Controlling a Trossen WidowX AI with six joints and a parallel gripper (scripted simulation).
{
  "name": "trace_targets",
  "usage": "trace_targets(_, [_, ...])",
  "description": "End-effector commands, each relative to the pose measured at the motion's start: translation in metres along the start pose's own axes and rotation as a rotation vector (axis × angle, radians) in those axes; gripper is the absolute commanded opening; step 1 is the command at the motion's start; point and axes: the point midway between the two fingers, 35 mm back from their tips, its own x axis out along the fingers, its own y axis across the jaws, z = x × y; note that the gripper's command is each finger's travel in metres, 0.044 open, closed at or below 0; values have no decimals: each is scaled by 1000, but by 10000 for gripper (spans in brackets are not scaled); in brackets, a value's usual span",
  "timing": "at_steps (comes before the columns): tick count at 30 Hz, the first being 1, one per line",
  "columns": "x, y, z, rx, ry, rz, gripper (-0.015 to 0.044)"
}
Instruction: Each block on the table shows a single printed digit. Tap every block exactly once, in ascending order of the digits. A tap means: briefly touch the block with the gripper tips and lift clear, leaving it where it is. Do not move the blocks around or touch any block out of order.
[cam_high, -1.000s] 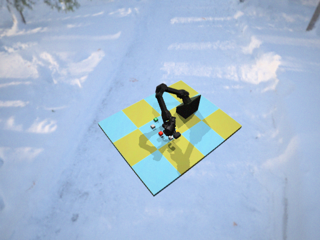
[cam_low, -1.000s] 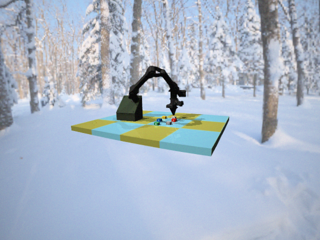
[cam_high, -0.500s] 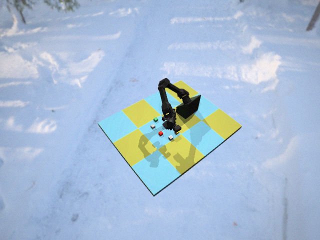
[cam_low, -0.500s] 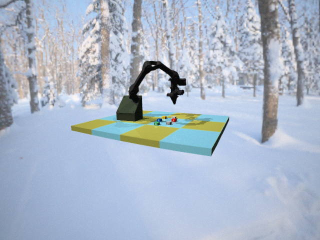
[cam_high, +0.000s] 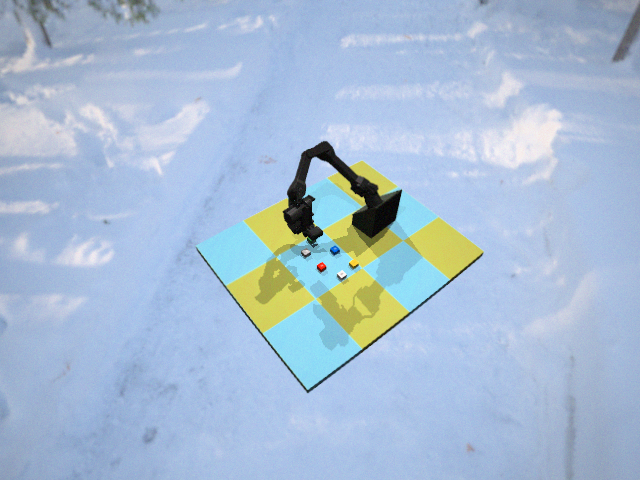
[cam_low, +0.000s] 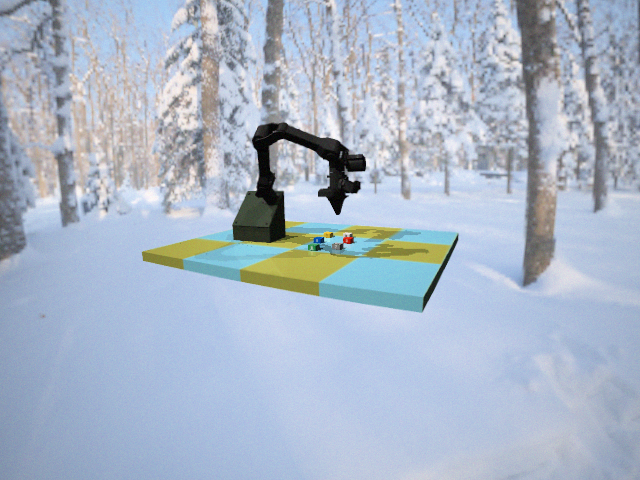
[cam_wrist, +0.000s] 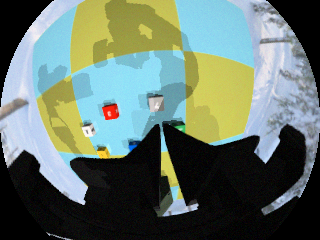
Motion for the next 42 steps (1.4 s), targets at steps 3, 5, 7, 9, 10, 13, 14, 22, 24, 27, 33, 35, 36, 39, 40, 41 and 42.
trace_targets(3, [0, -13, -5, -28, 4, -7, 20])
trace_targets(5, [10, -13, -4, -28, 4, -5, 20])
trace_targets(7, [41, -12, -3, -28, 4, -4, 20])
trace_targets(9, [70, -14, -4, -28, 4, -8, 20])
trace_targets(10, [78, -14, -5, -28, 4, -9, 20])
trace_targets(13, [80, -14, -6, -29, 4, -10, 20])
trace_targets(14, [80, -14, -6, -29, 4, -10, 20])
trace_targets(22, [91, -14, -5, -29, 4, -10, 20])
trace_targets(24, [94, -14, -5, -29, 4, -10, 20])
trace_targets(27, [99, -14, -5, -29, 4, -10, 20])
trace_targets(33, [108, -15, -6, -29, 4, -11, 20])
trace_targets(35, [110, -15, -6, -29, 4, -11, 20])
trace_targets(36, [111, -15, -6, -29, 4, -11, 20])
trace_targets(39, [111, -15, -6, -29, 4, -11, 20])
trace_targets(40, [111, -15, -6, -29, 4, -11, 20])
trace_targets(41, [111, -15, -6, -29, 4, -11, 20])
trace_targets(42, [105, -17, -5, -22, 0, -15, 20])
